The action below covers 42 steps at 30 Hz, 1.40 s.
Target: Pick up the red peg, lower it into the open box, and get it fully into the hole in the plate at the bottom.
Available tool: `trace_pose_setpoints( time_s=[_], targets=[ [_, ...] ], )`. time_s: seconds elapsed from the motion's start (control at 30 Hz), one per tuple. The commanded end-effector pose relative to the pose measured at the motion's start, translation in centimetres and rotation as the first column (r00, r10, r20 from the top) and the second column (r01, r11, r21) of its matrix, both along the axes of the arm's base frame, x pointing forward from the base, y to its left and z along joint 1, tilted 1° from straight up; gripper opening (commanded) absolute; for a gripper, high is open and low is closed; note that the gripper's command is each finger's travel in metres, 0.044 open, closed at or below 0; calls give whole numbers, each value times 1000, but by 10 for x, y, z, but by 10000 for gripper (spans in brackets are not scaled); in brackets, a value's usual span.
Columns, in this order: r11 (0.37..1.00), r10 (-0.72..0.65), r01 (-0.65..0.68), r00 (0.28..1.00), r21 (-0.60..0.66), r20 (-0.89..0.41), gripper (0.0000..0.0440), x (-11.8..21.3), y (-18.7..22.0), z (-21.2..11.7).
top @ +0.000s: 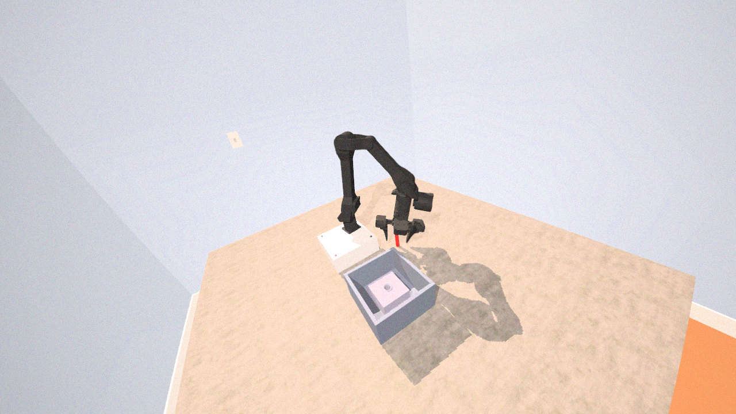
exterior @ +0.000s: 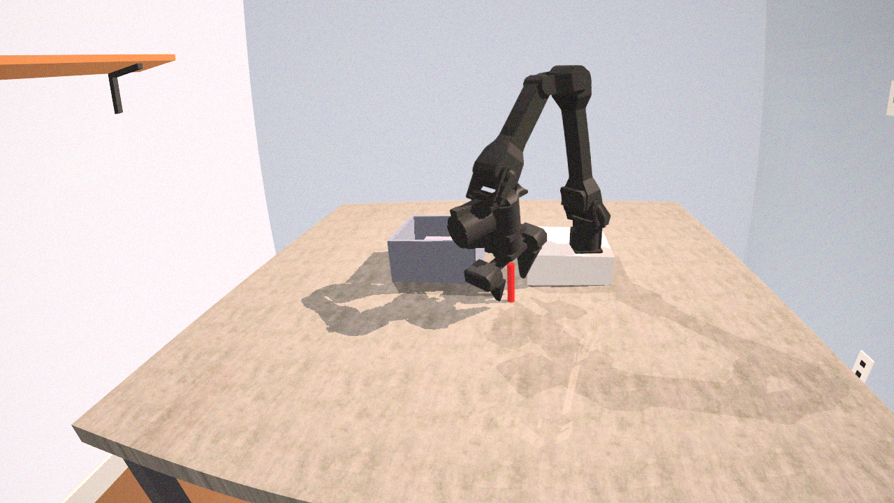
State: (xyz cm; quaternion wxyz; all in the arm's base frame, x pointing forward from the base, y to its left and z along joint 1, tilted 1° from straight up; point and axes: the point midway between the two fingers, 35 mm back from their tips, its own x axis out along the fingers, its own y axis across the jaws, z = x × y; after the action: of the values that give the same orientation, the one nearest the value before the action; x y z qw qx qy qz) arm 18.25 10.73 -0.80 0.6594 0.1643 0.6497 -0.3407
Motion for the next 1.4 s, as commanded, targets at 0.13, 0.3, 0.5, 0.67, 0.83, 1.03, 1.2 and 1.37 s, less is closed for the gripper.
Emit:
trace_pose_setpoints(
  time_s=[0.13, 0.3, 0.5, 0.67, 0.83, 1.03, 1.2, 1.37],
  targets=[
    [1000, -1, 0, 999, -23, -39, 196, -7, -6, -16],
    [999, -4, 1, 998, -35, -67, 65, -9, -8, -19],
    [998, 4, -8, 999, -66, -54, 0, -1, -12, -10],
    [996, 14, -16, 1000, -90, -26, 0, 9, -17, 10],
    [994, 16, -16, 1000, -110, 5, 0, 19, -23, 33],
    [992, -2, 9, 998, -125, 55, 0, 36, -31, 62],
    [989, -43, 56, 994, -137, 99, 0, 50, -42, 83],
    [983, -97, 117, 985, -144, 140, 0, 63, -58, 95]
  ],
)
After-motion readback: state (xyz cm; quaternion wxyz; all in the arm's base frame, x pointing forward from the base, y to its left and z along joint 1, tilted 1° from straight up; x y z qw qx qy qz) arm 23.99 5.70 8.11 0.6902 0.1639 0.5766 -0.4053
